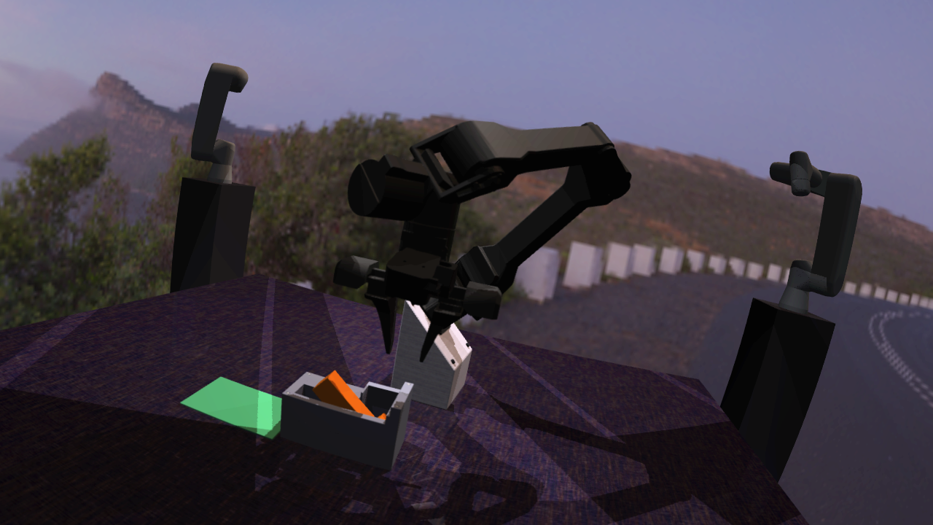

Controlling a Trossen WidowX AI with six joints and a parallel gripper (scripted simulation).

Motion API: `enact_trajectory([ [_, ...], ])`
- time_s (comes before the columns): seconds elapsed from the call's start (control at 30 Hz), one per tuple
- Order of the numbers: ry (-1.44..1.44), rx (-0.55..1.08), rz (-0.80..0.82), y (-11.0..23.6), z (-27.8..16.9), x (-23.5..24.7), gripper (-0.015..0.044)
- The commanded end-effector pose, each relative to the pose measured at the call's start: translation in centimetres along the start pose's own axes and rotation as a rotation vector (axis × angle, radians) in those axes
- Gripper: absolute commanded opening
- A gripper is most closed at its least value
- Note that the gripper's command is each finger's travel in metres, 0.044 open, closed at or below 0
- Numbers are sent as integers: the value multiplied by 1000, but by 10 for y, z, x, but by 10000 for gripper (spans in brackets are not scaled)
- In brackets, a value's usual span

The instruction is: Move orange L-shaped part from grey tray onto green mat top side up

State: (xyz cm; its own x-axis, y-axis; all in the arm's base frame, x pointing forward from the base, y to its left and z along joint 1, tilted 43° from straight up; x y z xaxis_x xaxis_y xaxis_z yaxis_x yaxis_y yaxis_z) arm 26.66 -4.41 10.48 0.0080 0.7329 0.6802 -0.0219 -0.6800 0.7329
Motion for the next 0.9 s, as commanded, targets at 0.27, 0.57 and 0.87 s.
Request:
enact_trajectory([
  [0.27,-21,-3,0,0,1,-1,206],
  [0.57,-777,0,-5,3,13,-35,280],
  [0.87,-1568,4,-9,4,21,-74,280],
])
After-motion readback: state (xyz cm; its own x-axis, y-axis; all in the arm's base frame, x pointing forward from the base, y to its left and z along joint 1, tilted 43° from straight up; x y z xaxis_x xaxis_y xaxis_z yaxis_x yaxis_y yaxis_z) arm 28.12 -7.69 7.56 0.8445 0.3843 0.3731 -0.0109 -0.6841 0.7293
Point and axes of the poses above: the point midway between the two fingers, 35 mm back from their tips, its own y axis back along the fingers, its own x axis across the jaws, z = x × y, the point moved 6 cm from there along y, back along the fingers, and after that the axes turned 9 degrees about -y, right-handed, at the moved point
